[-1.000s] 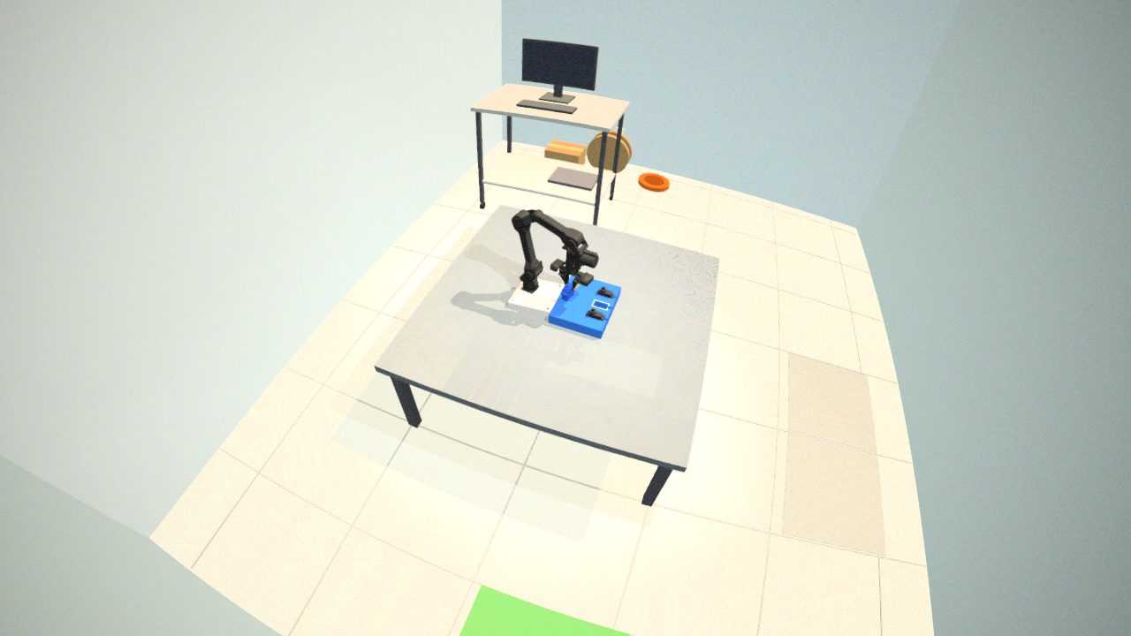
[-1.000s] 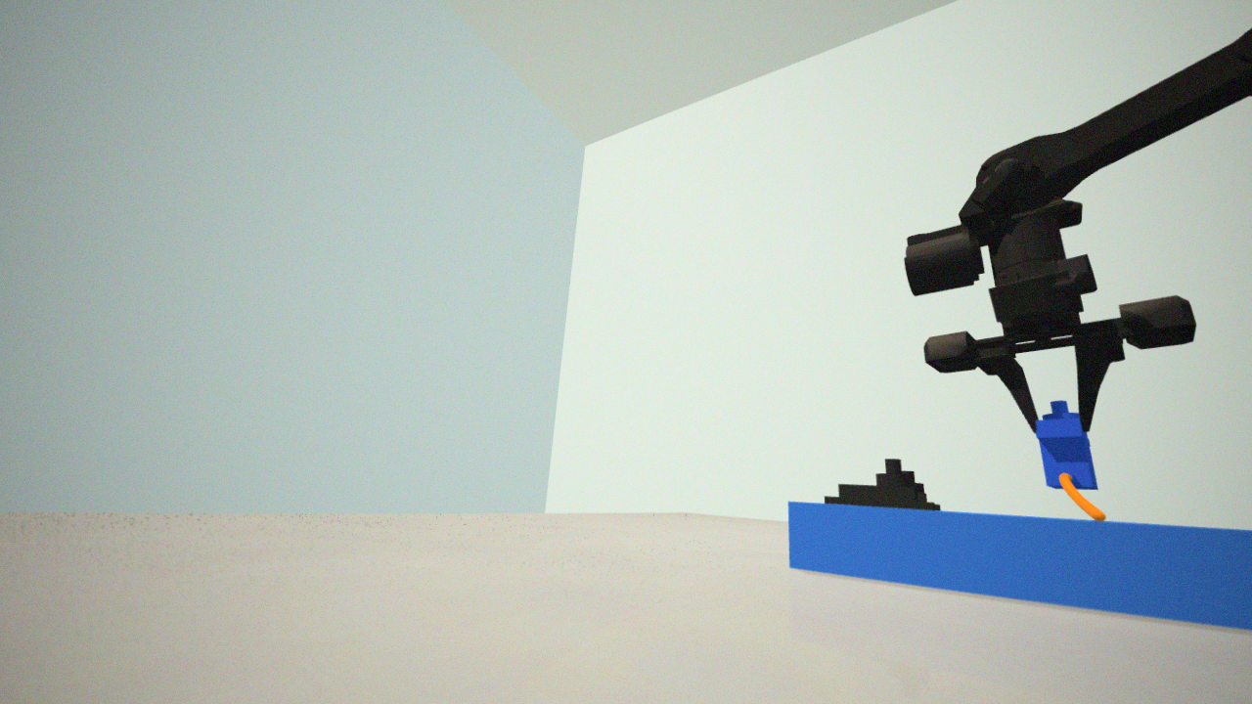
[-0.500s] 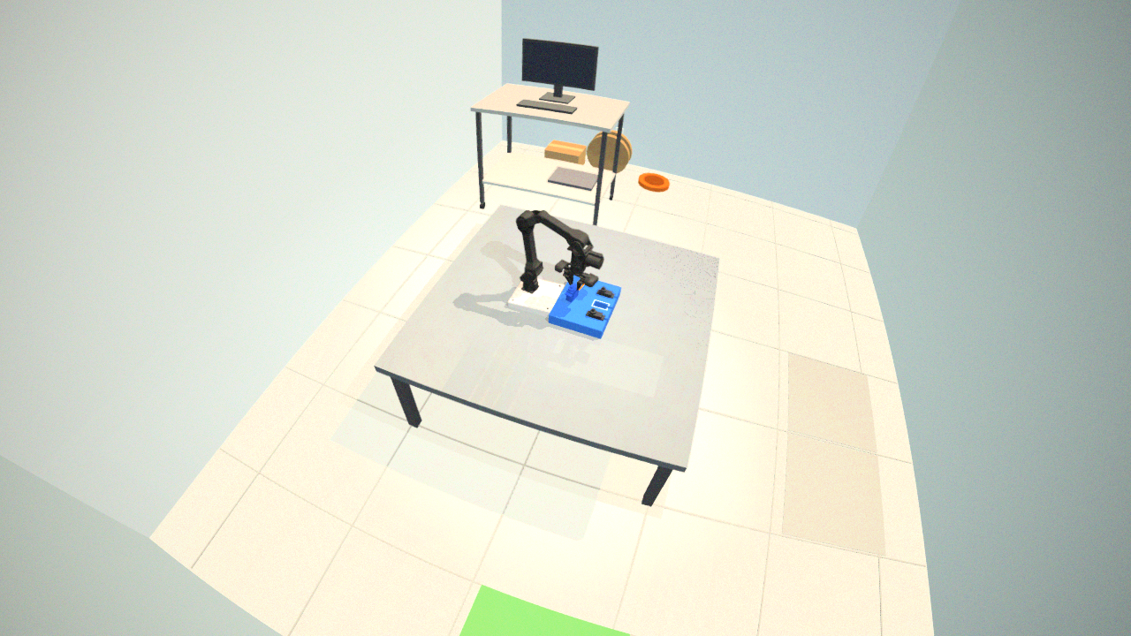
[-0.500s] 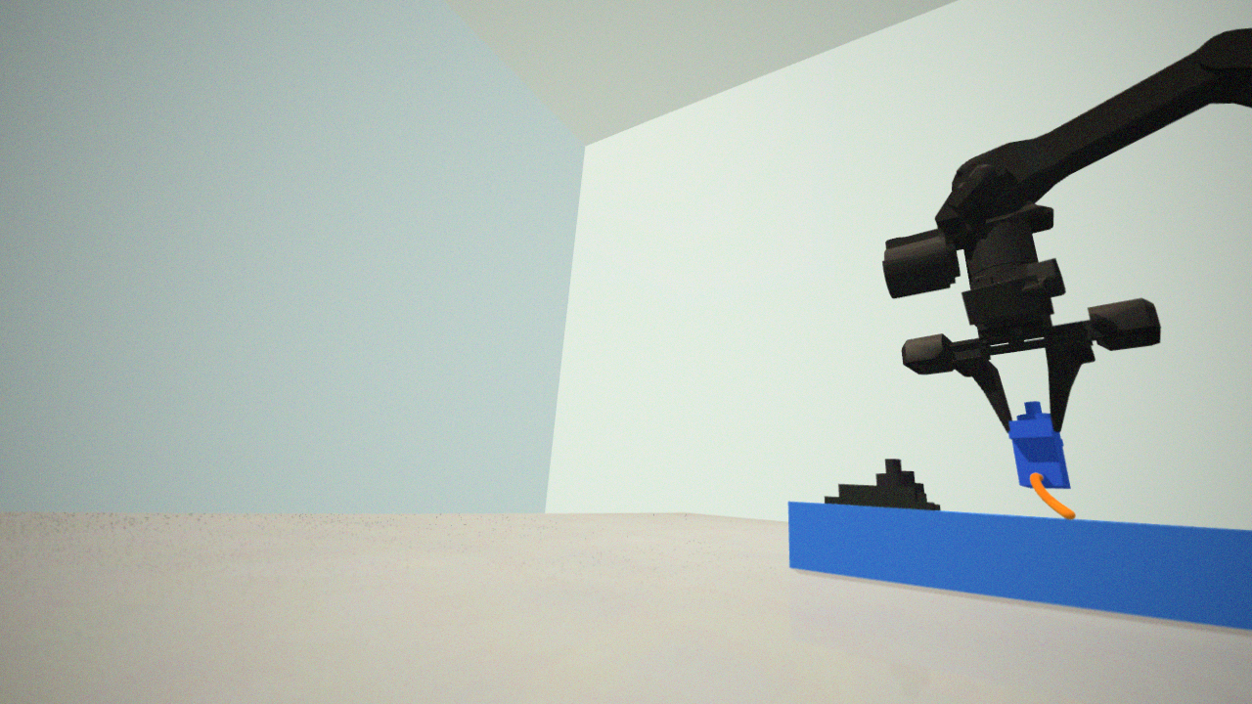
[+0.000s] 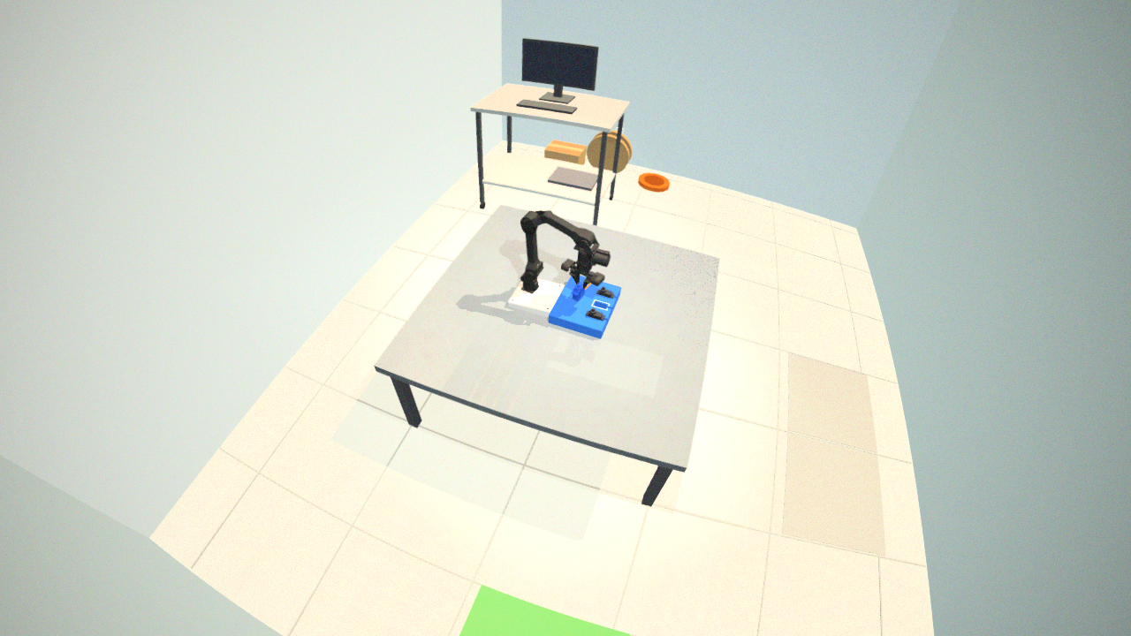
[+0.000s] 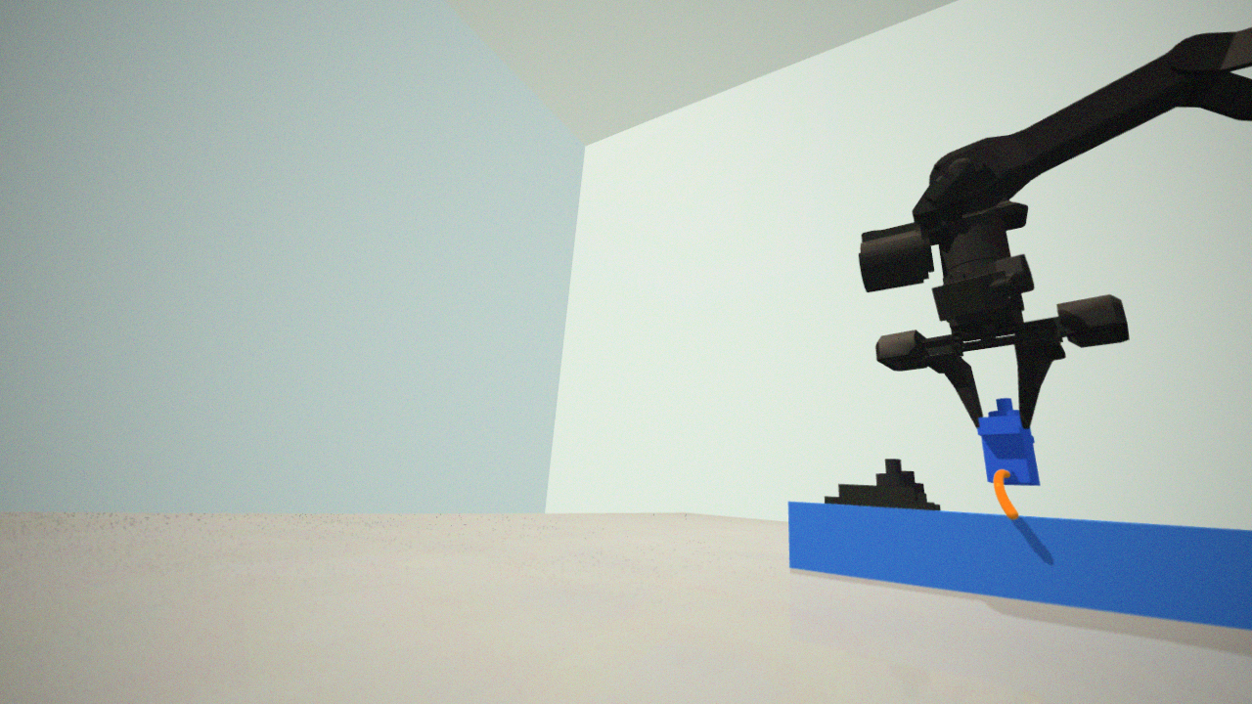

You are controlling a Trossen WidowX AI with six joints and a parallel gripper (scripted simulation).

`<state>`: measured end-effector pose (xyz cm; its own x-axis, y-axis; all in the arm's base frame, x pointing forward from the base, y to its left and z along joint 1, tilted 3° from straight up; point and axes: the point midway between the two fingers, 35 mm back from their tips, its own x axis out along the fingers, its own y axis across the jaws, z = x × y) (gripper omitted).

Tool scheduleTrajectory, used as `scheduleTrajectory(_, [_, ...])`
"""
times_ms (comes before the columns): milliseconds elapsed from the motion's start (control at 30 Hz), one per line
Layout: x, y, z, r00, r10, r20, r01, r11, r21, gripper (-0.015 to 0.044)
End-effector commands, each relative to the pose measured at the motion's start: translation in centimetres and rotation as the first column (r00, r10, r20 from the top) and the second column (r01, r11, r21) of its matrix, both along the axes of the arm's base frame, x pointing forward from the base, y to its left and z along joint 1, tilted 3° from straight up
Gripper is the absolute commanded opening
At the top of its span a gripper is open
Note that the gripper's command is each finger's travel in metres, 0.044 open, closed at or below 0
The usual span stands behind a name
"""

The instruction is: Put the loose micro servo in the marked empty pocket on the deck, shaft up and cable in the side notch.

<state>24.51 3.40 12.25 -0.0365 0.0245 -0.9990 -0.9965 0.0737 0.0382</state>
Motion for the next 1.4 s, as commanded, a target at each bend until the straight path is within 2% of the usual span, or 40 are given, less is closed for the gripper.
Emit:
scheduleTrajectory(0, [0.11,0.32,0.21,1.000,-0.020,0.007,0.020,1.000,0.001,0.0000])
scheduleTrajectory(267, [0.11,0.32,0.21,0.967,-0.254,0.002,0.254,0.967,-0.006,0.0000])
scheduleTrajectory(567, [0.11,0.32,0.21,0.843,-0.537,-0.002,0.537,0.843,-0.018,0.0000])
scheduleTrajectory(1000, [0.11,0.32,0.21,0.527,-0.850,-0.001,0.850,0.526,-0.035,0.0000])
scheduleTrajectory(1300, [0.11,0.32,0.22,0.247,-0.969,0.004,0.968,0.247,-0.046,0.0000])
scheduleTrajectory(1367, [0.11,0.32,0.22,0.225,-0.974,0.004,0.973,0.225,-0.047,0.0000])
